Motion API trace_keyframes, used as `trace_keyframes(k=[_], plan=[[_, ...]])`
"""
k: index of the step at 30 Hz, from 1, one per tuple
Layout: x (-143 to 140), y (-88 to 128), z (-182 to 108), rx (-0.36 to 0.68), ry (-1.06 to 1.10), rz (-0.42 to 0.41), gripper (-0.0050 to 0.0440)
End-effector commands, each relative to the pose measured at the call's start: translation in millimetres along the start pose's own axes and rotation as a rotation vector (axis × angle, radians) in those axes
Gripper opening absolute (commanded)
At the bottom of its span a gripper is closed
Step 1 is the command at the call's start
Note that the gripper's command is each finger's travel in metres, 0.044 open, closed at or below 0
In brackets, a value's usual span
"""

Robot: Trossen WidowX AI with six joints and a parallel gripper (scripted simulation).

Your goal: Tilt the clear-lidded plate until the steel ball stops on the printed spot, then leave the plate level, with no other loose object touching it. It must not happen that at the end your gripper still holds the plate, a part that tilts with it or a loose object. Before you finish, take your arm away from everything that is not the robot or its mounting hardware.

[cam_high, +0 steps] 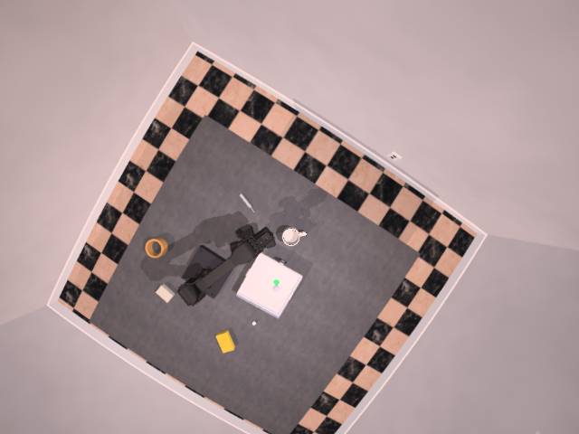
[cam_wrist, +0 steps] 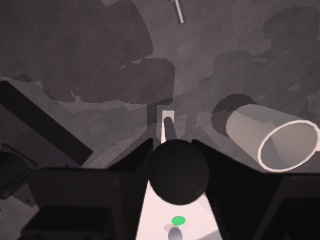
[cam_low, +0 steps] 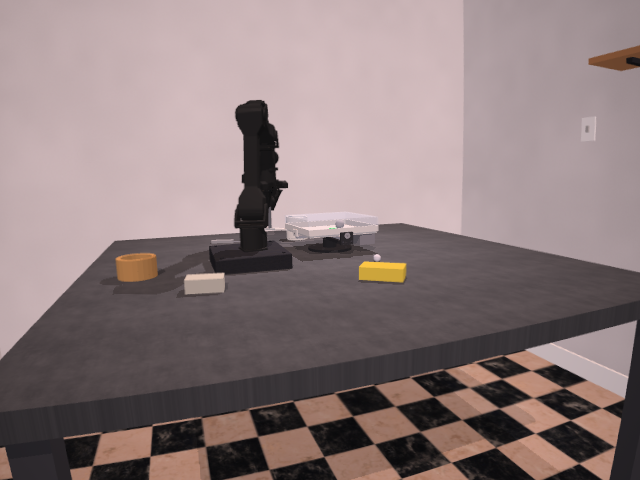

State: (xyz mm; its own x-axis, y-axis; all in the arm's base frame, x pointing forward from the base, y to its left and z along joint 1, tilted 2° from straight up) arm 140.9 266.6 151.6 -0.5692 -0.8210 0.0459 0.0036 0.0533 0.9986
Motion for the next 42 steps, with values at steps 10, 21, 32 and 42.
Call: trace_keyframes(k=[10,21,32,42], plan=[[-1.9,-1.3,-0.3,0.009,0.005,0.003,0.015],[0.5,-1.7,0.6,0.01,0.005,0.004,0.015],[1.3,-0.4,0.0,0.008,0.005,0.002,0.015],[0.5,1.2,-1.1,0.005,0.005,0.001,0.015]])
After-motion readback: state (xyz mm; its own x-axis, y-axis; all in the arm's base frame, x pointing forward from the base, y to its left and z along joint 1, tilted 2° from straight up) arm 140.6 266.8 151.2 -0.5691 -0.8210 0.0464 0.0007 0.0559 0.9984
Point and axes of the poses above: the point midway between the two fingers, 35 mm back from their tips, its own y axis back along the fingers, its own x axis across the jaws, z = x × y, the point moved 5 cm from there along y, back along the fingers, and after that the axes turned 14 degrees about y, right-handed, at the moved point
